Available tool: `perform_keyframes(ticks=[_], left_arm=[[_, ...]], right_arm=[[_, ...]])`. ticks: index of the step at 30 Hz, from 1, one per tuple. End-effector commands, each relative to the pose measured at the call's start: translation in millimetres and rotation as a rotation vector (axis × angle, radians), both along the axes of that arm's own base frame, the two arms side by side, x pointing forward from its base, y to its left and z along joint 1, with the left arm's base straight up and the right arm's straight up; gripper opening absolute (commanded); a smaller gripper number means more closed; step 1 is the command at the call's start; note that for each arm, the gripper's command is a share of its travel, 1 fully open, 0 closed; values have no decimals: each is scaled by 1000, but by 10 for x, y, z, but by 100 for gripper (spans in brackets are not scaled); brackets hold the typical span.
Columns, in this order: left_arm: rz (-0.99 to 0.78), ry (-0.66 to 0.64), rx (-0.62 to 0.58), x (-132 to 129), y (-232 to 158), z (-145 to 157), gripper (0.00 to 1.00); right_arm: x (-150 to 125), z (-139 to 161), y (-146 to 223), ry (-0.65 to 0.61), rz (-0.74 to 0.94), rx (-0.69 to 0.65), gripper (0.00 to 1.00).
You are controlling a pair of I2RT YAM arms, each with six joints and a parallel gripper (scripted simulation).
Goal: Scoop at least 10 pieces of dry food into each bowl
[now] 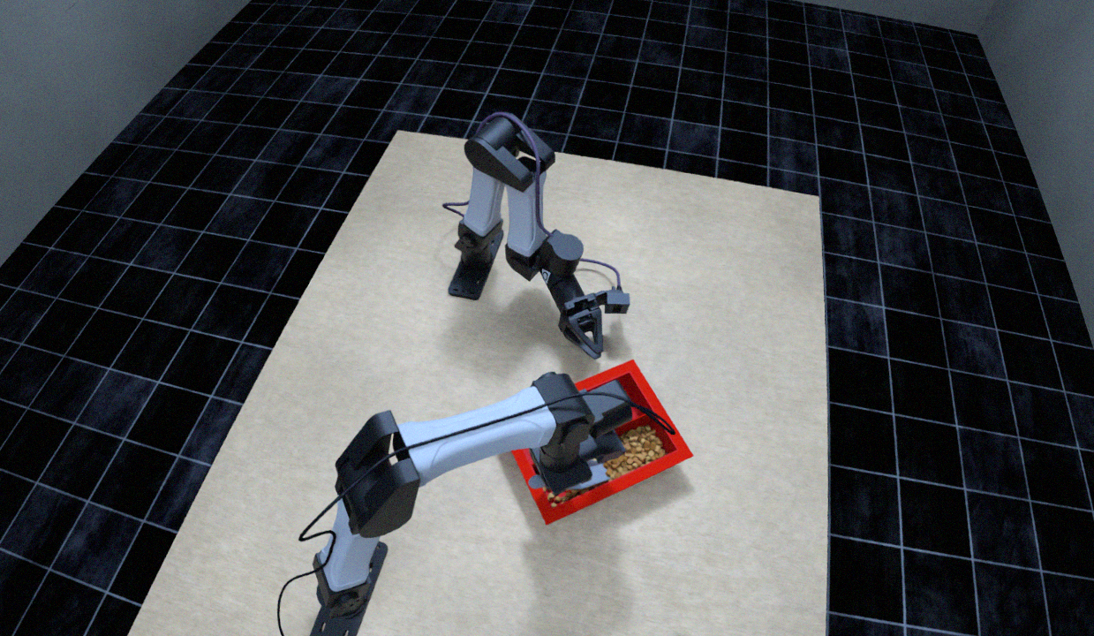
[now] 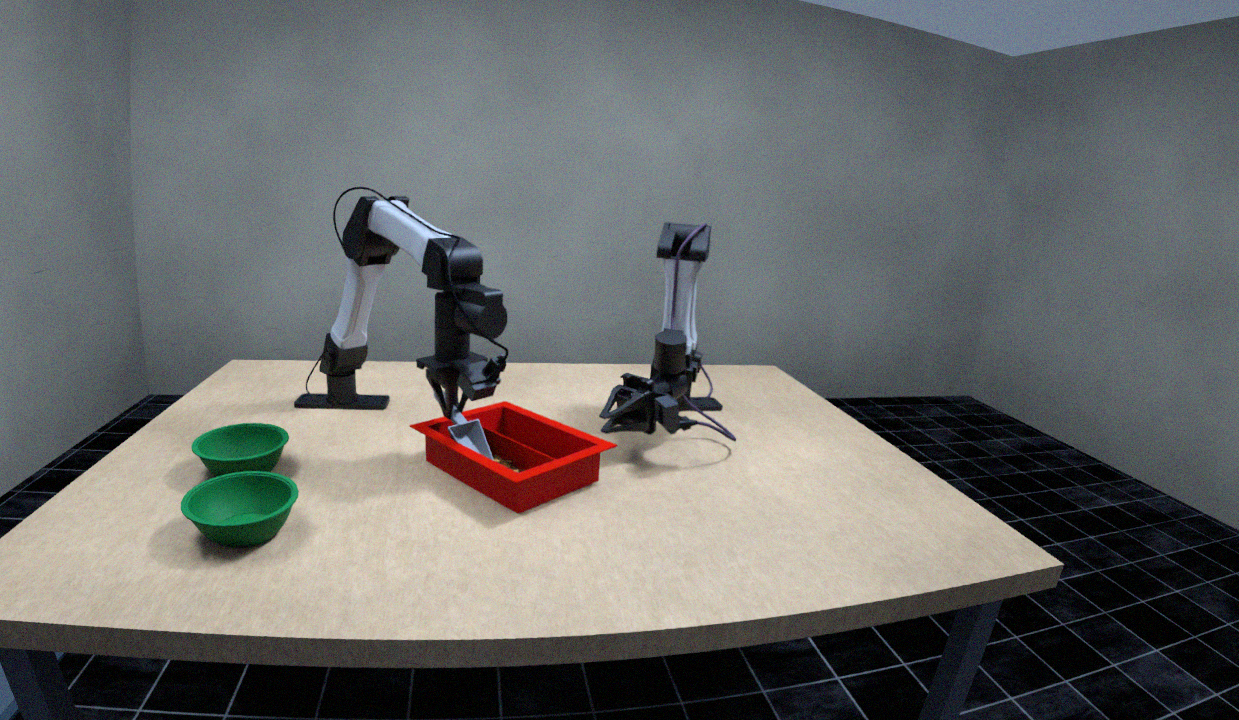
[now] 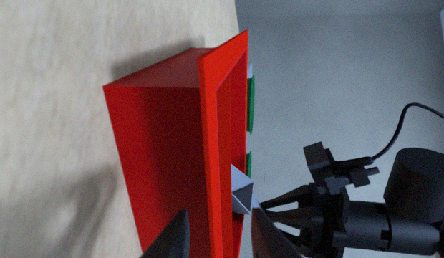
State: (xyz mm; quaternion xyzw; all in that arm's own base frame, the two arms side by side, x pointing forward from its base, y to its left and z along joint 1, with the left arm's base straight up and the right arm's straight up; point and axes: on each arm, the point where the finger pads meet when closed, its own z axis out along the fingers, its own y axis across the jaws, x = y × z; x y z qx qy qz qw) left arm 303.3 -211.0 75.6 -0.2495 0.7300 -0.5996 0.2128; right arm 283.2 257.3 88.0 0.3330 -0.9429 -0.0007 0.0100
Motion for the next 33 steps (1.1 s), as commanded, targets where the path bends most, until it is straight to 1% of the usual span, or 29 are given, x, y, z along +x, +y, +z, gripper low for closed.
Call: perform_keyframes(ticks=[1, 3, 33], left_arm=[[15, -17, -8, 100, -35, 31, 27], [15, -2, -1, 110, -52, -6, 27], [12, 7, 2, 302, -310, -87, 27]], right_arm=[[73, 225, 30, -49, -4, 45, 0], [73, 225, 30, -49, -4, 45, 0], [73, 225, 30, -49, -4, 45, 0]])
